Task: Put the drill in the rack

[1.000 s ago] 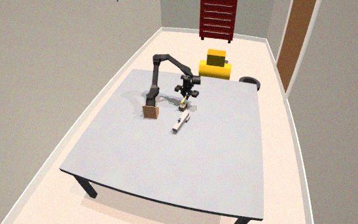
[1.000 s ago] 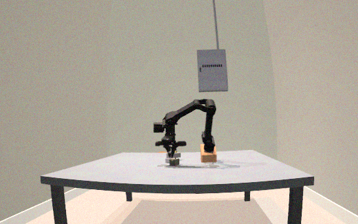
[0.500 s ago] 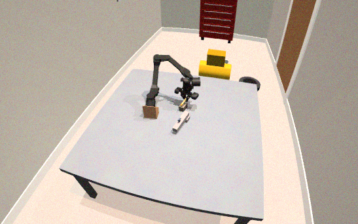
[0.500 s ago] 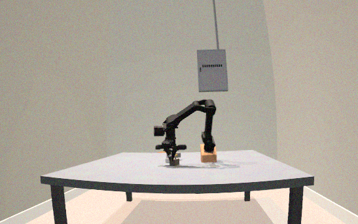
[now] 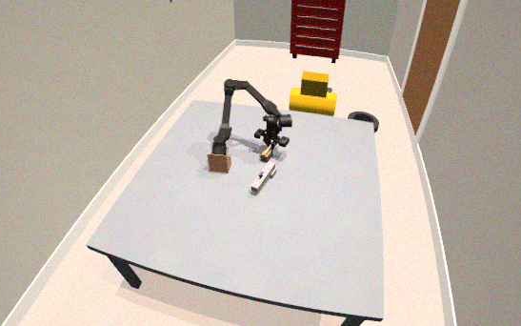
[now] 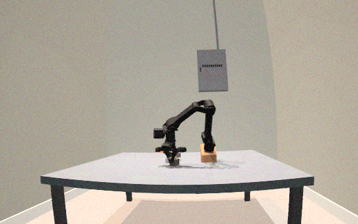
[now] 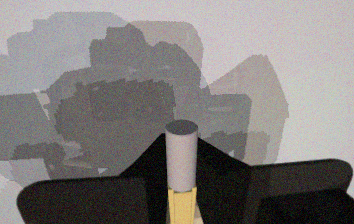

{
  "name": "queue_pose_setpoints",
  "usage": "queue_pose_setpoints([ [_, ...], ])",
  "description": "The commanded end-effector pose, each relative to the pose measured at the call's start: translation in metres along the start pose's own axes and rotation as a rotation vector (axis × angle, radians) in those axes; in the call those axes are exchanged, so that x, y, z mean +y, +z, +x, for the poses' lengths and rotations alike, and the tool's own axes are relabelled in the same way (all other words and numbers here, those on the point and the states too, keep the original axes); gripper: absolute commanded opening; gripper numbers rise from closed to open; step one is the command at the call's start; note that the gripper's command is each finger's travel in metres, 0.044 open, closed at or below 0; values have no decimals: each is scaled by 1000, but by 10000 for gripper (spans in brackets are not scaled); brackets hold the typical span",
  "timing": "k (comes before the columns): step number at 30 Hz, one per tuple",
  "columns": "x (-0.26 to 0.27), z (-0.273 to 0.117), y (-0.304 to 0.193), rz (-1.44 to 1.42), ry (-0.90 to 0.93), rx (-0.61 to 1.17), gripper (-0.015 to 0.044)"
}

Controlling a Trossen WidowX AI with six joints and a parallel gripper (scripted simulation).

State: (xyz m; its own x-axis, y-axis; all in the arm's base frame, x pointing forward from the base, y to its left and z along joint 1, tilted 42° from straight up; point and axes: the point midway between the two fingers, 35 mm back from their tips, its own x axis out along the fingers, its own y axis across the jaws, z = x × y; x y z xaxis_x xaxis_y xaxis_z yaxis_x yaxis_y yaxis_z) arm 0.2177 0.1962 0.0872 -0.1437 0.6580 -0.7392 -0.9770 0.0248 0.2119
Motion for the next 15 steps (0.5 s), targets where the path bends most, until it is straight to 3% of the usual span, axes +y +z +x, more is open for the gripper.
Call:
queue_pose_setpoints([
  [1, 0, 5, -2, 9, 0, 7, 0],
  [7, 0, 12, -3, 9, 1, 6, 0],
  [15, 0, 7, 0, 3, 0, 1, 210],
])
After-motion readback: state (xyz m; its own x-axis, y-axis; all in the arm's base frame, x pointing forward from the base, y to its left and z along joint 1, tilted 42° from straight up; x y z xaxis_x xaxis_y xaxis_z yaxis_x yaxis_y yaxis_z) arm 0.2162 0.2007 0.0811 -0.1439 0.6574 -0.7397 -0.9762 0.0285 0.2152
